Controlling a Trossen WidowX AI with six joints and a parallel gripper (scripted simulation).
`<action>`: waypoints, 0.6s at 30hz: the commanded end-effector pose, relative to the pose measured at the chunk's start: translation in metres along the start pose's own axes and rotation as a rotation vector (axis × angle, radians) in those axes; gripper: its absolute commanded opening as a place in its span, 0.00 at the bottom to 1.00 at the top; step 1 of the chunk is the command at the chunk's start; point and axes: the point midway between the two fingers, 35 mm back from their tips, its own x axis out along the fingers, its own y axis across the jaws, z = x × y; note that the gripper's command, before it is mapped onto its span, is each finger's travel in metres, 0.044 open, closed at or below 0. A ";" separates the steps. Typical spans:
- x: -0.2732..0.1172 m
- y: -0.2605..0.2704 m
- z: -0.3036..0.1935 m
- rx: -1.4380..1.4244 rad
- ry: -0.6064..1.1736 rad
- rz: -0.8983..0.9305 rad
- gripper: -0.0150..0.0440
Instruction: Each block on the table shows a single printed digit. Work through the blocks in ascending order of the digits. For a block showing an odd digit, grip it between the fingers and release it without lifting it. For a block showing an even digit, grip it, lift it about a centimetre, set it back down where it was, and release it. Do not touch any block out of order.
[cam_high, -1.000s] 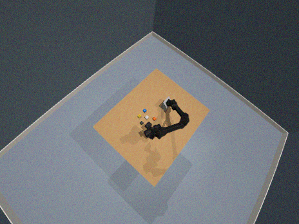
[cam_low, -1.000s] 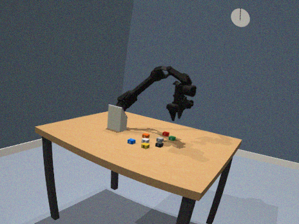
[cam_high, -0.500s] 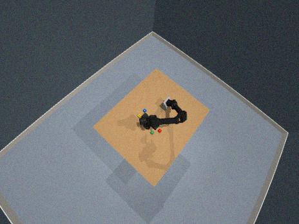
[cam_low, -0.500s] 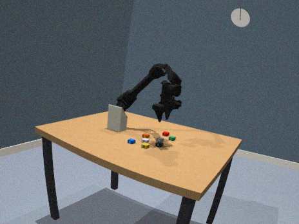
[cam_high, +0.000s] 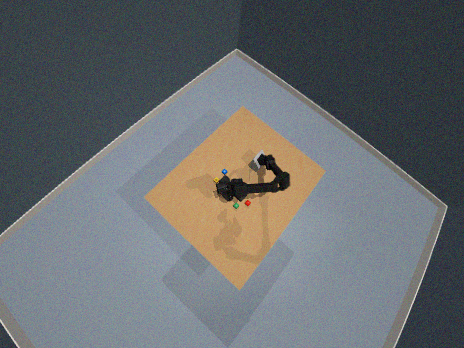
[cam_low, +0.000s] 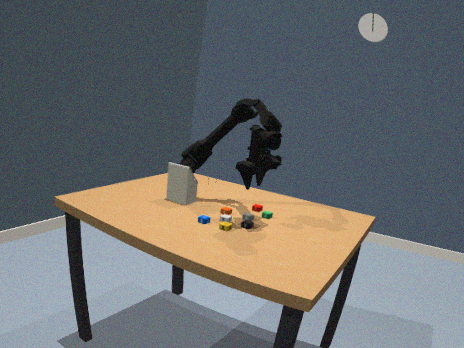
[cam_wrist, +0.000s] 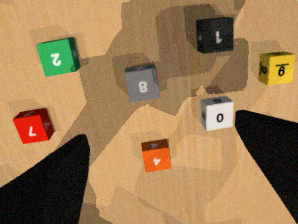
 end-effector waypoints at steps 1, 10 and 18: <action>-0.001 -0.014 0.008 -0.005 0.000 -0.003 0.93; -0.001 -0.062 0.032 -0.007 -0.002 -0.005 0.93; -0.001 -0.062 0.032 -0.007 -0.002 -0.005 0.93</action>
